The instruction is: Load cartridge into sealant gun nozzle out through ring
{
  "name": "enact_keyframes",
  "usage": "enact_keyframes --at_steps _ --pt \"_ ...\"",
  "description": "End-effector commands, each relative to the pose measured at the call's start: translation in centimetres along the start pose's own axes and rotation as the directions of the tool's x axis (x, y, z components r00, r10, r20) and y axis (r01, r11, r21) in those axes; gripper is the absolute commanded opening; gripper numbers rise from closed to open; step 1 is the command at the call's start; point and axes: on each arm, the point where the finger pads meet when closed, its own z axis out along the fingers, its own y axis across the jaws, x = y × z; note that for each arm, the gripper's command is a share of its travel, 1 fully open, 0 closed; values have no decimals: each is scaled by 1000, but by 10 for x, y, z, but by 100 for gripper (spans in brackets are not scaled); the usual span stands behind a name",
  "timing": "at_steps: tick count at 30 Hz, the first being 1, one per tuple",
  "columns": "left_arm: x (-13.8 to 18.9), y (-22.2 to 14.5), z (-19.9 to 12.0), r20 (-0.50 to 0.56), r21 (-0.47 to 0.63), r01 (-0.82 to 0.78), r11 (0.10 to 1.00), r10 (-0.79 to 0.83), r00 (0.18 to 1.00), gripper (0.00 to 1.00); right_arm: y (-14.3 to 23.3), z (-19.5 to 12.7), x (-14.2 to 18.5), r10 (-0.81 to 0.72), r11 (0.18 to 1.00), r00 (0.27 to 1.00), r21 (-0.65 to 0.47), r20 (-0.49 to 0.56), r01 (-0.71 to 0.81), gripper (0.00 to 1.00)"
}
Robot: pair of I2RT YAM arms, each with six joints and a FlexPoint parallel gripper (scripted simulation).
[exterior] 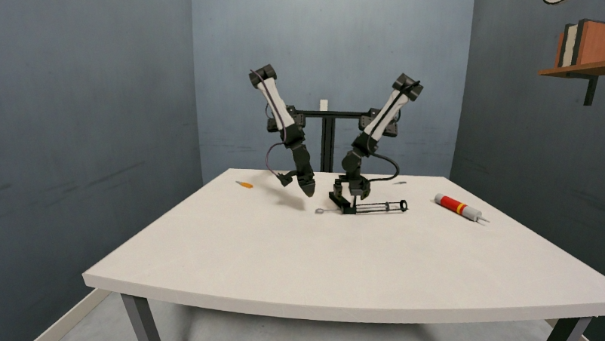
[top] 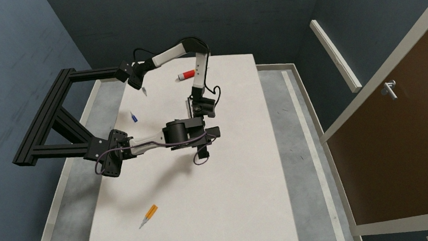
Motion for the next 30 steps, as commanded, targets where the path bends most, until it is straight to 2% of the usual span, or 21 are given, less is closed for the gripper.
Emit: enact_keyframes --at_steps 1,11,15,30 --pt "-12 -14 -15 29 31 4 1000 -5 1000 91 3 1 -3 -1 1000 1000 -2 6 1 62" --pt "-11 -14 -12 33 37 3 999 -4 999 91 3 1 -3 -1 1000 1000 -2 6 1 62" --pt "-9 -3 11 19 18 12 1000 -13 1000 91 3 1 -3 -1 1000 1000 -2 6 1 62" --pt "-10 -2 35 22 17 13 1000 -14 1000 91 3 1 -3 -1 1000 1000 -2 6 1 62"
